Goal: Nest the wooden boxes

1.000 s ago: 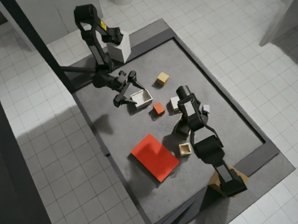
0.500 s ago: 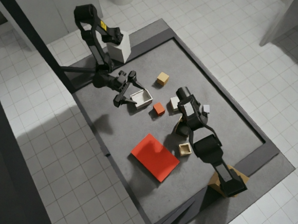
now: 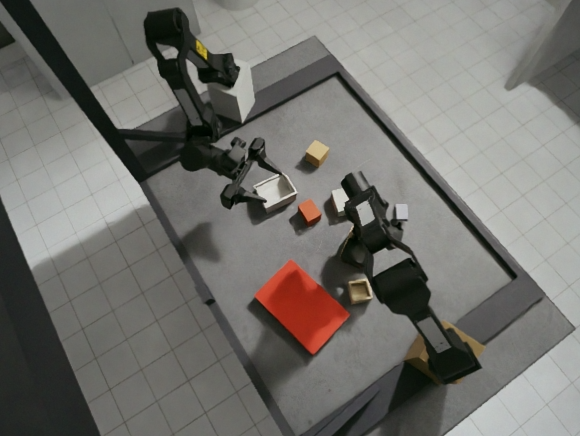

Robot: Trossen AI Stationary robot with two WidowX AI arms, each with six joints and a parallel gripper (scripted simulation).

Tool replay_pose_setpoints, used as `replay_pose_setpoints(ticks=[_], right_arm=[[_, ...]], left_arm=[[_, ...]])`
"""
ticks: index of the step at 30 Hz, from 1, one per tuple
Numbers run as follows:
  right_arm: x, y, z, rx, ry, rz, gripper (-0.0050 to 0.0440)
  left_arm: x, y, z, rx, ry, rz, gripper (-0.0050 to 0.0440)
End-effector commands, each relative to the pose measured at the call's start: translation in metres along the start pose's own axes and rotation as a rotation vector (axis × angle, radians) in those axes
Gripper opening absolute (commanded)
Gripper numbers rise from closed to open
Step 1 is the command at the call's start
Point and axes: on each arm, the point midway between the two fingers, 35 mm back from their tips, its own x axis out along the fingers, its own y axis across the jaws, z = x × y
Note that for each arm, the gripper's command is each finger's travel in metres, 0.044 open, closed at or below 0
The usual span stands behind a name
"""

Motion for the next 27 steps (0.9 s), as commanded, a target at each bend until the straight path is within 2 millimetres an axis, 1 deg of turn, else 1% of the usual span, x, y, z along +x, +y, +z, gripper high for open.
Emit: replay_pose_setpoints(ticks=[1,12,21,24,25,26,27], right_arm=[[0.005,-0.002,0.000,0.000,-0.001,-0.003,0.0272],[0.014,-0.001,-0.001,-0.002,0.002,0.000,0.0272],[0.026,-0.003,0.001,0.000,-0.001,-0.003,0.0272],[0.027,0.000,-0.003,-0.004,0.006,0.003,0.0272],[0.022,0.001,-0.005,-0.010,0.014,0.012,0.0272],[0.027,0.000,-0.003,-0.006,0.005,0.003,0.0272],[0.027,0.000,-0.004,-0.007,0.006,0.004,0.0272]], left_arm=[[-0.001,-0.001,0.001,0.001,-0.004,-0.001,0.0400],[-0.001,-0.001,0.001,0.001,-0.004,-0.001,0.0400],[-0.001,-0.001,0.001,0.001,-0.004,-0.001,0.0400],[-0.001,-0.001,0.001,0.001,-0.004,-0.001,0.0400],[-0.001,-0.001,0.001,0.001,-0.004,-0.001,0.0400],[-0.001,-0.001,0.001,0.001,-0.004,-0.001,0.0400],[-0.001,-0.001,0.001,0.001,-0.004,-0.001,0.0400]])
